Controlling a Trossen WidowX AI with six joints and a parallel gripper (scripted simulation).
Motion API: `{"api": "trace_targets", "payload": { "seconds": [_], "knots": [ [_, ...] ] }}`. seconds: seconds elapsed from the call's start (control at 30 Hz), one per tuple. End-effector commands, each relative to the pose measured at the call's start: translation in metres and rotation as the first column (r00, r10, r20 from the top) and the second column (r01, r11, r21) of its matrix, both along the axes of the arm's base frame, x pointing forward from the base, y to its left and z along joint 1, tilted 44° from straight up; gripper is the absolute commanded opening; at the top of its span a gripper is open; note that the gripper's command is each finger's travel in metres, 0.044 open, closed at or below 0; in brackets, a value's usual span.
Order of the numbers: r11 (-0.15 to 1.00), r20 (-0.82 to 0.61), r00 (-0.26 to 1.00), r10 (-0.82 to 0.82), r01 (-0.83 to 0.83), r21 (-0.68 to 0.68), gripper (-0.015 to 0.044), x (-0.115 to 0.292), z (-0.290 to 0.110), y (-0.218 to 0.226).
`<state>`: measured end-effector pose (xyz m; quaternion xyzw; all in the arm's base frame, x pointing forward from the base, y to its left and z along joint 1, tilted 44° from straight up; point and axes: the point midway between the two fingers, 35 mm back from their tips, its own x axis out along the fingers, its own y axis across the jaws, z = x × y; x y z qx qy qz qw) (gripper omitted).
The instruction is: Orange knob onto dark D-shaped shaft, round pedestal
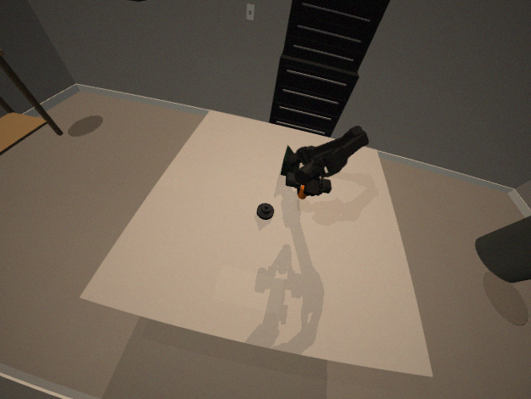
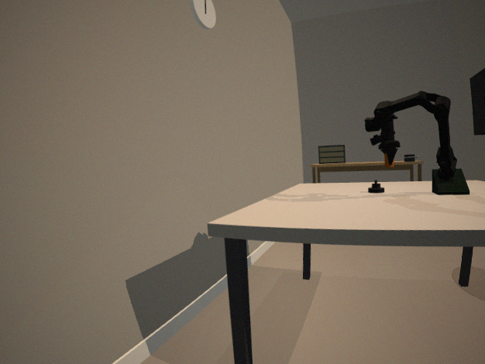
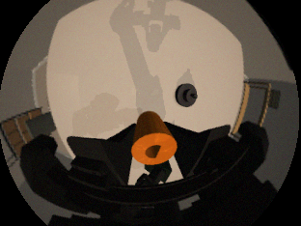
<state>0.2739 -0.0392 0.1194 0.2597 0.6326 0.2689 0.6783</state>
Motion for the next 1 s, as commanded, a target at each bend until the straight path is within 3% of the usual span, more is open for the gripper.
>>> {"api": "trace_targets", "payload": {
  "seconds": [0.0, 0.97],
  "knots": [
    [1.0, 0.01, 1.0, 0.0, 0.0, -0.009, 0.0, 0.008, -0.009, -0.01],
    [1.0, 0.015, 1.0, 0.006, -0.006, -0.009, 0.0, 0.039, -0.082, -0.054]
  ]
}}
